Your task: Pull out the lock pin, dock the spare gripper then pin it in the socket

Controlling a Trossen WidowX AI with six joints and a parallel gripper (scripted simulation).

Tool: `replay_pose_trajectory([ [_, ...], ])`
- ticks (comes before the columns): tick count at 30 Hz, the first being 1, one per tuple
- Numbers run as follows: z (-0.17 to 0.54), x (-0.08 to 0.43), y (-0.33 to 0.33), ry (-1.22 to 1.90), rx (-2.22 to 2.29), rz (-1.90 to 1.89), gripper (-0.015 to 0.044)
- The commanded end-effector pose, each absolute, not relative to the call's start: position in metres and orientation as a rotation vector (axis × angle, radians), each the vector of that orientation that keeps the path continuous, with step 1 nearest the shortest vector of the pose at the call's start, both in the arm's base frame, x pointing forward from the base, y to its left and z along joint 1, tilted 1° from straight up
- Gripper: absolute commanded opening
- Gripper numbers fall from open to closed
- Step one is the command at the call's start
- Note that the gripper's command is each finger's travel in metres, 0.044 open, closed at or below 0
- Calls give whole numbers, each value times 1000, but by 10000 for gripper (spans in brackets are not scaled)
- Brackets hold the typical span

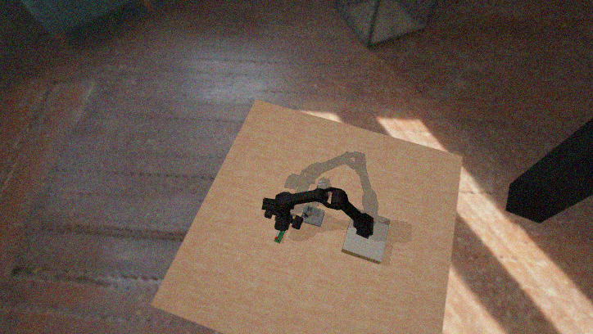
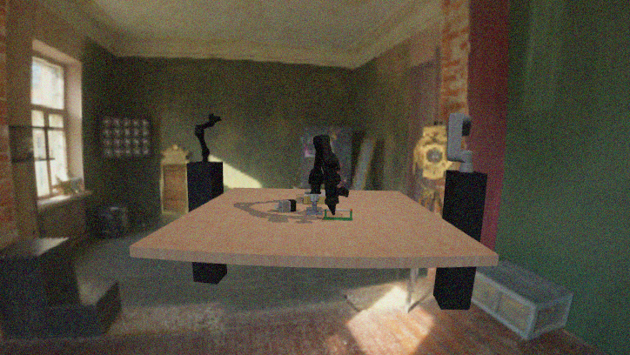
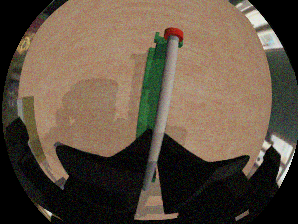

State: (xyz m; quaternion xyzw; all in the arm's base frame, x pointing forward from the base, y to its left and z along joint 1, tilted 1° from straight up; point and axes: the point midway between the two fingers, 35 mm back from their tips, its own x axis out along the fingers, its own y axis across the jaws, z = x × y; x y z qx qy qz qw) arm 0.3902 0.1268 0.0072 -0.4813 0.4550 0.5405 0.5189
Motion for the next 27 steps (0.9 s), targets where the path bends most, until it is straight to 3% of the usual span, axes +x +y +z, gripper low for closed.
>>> replay_pose_trajectory([
  [1, 2, 389, 126, 1096, -1156, 1304, 0],
  [9, 7, 390, 127, 1091, -1155, 1296, 0],
  [25, 19, 390, 127, 1091, -1154, 1297, 420],
  [27, 22, 388, 126, 1100, -1151, 1303, 440],
])
